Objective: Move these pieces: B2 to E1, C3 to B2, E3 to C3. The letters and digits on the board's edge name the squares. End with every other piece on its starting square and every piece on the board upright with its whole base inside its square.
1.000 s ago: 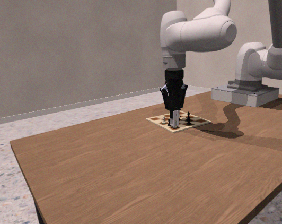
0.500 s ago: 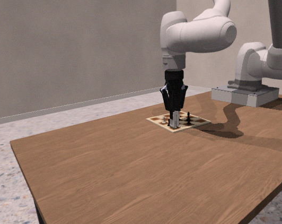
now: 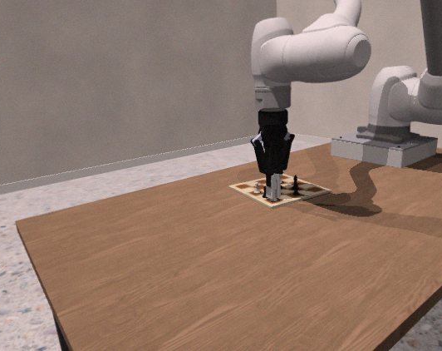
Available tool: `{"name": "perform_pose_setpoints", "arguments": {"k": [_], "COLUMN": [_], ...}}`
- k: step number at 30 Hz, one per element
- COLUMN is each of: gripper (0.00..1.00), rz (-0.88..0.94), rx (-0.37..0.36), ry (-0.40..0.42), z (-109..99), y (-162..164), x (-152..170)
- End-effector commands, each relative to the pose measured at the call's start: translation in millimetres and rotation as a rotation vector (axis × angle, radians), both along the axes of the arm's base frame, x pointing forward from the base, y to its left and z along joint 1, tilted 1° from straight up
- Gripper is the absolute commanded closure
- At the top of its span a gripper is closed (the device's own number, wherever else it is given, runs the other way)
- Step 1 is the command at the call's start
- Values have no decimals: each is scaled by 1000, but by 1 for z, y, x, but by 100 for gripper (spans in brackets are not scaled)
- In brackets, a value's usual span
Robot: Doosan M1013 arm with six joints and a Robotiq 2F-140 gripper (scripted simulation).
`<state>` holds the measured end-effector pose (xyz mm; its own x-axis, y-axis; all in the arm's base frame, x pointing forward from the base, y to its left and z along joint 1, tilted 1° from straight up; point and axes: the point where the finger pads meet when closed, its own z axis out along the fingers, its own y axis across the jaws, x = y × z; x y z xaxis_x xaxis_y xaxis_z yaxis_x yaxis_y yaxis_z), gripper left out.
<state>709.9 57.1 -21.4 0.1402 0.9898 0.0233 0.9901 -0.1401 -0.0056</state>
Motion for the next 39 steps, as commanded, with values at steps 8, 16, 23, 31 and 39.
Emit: {"name": "perform_pose_setpoints", "arguments": {"k": [8, 16, 23, 31, 39], "gripper": [100, 100, 91, 82, 78], "rz": [0, 0, 0, 0, 0], "rx": [0, 0, 0, 0, 0], "ry": [0, 0, 0, 0, 0], "z": [0, 0, 0, 0, 0], "y": [0, 0, 0, 0, 0], "x": [0, 0, 0, 0, 0]}}
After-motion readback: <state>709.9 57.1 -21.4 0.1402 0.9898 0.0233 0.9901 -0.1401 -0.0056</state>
